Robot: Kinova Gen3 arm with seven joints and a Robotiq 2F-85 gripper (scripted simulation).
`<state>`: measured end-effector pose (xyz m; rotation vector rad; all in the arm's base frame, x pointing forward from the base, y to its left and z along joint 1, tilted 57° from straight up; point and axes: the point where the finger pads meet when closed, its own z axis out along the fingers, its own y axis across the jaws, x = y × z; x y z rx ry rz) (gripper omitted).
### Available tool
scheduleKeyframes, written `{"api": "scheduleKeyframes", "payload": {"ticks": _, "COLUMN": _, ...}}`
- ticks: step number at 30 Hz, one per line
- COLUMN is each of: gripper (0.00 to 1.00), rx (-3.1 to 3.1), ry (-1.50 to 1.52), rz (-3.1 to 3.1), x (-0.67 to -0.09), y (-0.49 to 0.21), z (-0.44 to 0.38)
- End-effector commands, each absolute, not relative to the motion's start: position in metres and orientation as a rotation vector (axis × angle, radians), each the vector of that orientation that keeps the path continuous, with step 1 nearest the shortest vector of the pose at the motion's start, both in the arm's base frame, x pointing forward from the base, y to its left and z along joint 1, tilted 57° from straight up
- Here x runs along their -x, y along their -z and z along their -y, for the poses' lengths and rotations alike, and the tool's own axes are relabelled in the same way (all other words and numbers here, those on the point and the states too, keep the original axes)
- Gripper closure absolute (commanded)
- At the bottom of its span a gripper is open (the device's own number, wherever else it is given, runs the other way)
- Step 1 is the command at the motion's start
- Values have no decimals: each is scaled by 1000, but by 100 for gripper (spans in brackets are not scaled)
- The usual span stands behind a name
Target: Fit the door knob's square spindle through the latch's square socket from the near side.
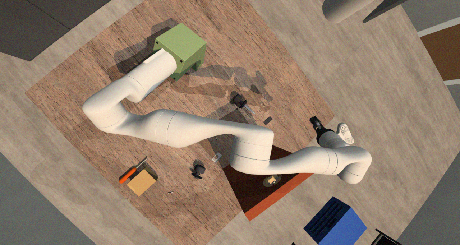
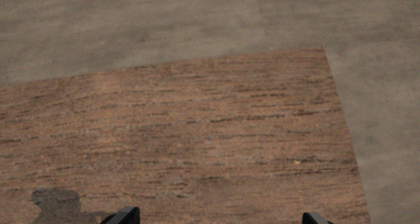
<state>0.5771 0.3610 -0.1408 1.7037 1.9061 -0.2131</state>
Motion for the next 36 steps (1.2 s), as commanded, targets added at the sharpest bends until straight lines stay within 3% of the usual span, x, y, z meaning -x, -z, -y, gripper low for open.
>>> {"api": "scheduleKeyframes", "payload": {"ticks": 1, "gripper": 0, "rx": -1702, "ry": 210, "rz": -1908, "x": -577, "y": 140, "z": -363}}
{"api": "scheduleKeyframes", "payload": {"ticks": 22, "gripper": 0, "rx": -1700, "ry": 207, "rz": -1910, "x": -575, "y": 142, "z": -364}}
{"api": "scheduleKeyframes", "payload": {"ticks": 36, "gripper": 0, "rx": -1696, "ry": 267, "rz": -1892, "x": -539, "y": 178, "z": -340}}
